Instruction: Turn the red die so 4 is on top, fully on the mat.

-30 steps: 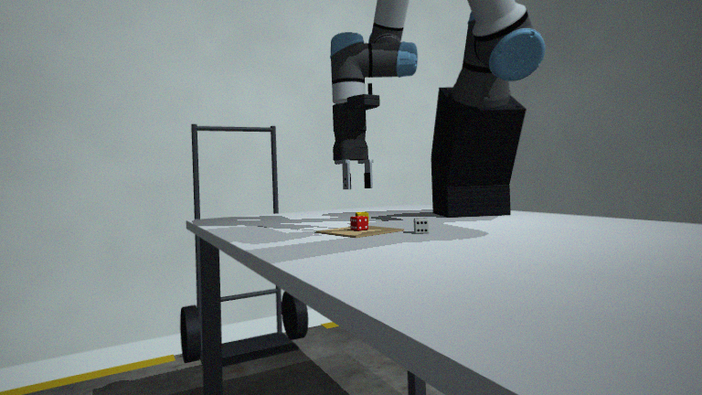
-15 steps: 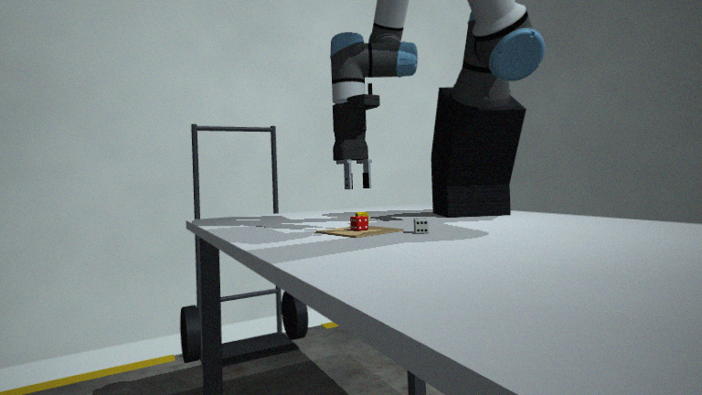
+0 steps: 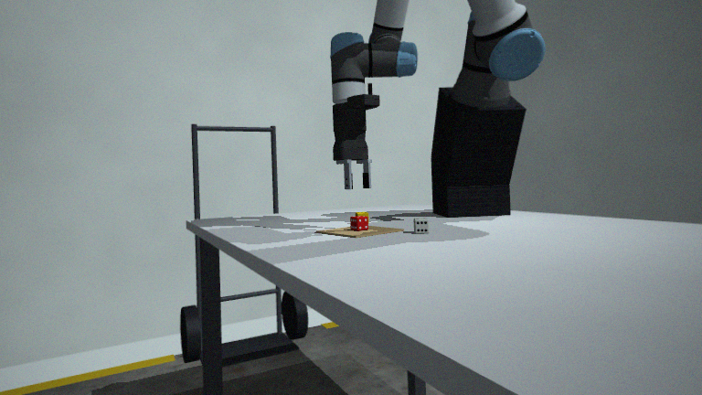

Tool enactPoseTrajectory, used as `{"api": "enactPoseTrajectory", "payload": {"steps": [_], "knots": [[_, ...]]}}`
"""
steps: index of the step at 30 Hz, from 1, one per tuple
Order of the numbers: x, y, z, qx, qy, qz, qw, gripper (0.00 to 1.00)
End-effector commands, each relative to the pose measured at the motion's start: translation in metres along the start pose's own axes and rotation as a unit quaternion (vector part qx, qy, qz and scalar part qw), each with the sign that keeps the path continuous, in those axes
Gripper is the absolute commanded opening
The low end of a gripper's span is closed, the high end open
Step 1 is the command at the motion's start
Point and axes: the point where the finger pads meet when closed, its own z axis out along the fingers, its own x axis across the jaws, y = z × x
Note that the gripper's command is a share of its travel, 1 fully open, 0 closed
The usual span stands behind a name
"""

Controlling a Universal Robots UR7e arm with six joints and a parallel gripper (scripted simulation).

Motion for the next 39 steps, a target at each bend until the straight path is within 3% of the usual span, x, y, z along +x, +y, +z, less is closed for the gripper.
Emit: {"api": "enactPoseTrajectory", "payload": {"steps": [1, 24, 39], "knots": [[0.000, 0.000, 0.000, 0.000, 0.001, 0.000, 1.000, 0.87], [0.000, 0.000, 0.001, 0.000, 0.001, 0.000, 1.000, 0.87], [0.000, 0.000, 0.015, 0.000, 0.001, 0.001, 1.000, 0.87]]}}
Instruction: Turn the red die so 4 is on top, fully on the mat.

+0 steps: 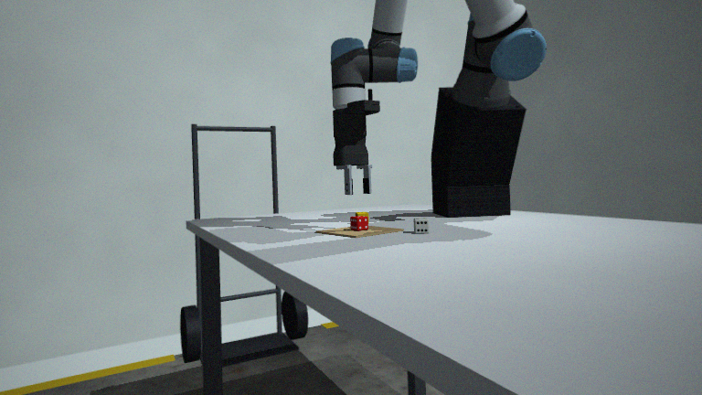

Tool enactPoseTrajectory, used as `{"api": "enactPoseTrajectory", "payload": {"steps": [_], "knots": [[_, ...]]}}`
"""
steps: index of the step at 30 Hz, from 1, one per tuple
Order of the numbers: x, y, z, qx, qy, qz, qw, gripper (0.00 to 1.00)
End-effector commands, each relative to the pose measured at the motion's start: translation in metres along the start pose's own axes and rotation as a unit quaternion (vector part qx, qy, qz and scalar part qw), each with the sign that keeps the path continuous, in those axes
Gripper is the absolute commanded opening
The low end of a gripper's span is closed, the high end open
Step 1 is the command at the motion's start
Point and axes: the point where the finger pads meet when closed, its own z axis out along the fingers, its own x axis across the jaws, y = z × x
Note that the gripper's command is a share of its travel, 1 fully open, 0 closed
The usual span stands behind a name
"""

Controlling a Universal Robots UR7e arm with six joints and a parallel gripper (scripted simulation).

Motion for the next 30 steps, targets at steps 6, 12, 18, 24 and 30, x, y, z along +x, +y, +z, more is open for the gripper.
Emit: {"api": "enactPoseTrajectory", "payload": {"steps": [6, 12, 18, 24, 30], "knots": [[0.000, 0.000, 0.011, 0.000, 0.001, 0.000, 1.000, 0.87], [0.000, 0.000, 0.021, 0.000, 0.001, 0.000, 1.000, 0.87], [0.000, 0.000, 0.027, 0.000, 0.001, 0.000, 1.000, 0.87], [0.000, 0.000, 0.035, 0.000, 0.001, 0.000, 1.000, 0.87], [0.000, 0.001, 0.040, 0.000, 0.001, 0.000, 1.000, 0.87]]}}
